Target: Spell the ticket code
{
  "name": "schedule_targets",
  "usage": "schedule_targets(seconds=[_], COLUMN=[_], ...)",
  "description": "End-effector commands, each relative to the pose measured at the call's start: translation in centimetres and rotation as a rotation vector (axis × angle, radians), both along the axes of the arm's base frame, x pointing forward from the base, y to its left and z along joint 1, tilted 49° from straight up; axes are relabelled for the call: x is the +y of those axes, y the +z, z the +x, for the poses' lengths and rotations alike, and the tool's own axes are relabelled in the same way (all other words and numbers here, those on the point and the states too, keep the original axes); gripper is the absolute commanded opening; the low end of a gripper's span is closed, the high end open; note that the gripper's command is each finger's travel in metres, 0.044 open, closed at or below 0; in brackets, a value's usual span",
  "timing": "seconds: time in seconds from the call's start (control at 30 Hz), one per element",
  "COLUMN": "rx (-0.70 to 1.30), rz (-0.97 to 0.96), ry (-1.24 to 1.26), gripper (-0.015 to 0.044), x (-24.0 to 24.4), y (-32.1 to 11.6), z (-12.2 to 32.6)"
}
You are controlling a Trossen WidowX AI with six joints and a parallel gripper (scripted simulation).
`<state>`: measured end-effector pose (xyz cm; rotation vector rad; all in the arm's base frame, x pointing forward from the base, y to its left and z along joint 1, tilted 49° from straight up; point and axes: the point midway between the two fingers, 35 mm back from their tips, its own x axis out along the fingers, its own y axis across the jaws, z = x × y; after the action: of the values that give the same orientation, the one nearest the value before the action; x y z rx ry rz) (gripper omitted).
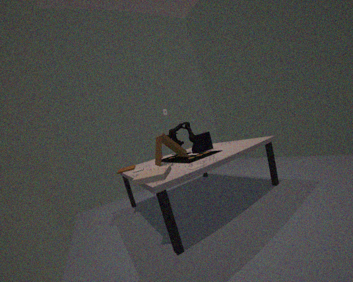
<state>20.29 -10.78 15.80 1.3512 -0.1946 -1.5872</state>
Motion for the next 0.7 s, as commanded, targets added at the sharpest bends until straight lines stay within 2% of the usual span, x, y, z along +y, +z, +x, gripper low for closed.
schedule_targets(seconds=[0.0, 0.2, 0.67], rx=[-0.005, -0.006, -0.006], rz=[-0.003, -0.005, -0.005], ry=[-0.005, -0.005, -0.005], gripper=[0.0340, 0.0340, 0.0340], x=[-0.4, -2.2, -2.7], y=[-0.4, -2.0, -2.4], z=[0.1, 0.5, 0.5])
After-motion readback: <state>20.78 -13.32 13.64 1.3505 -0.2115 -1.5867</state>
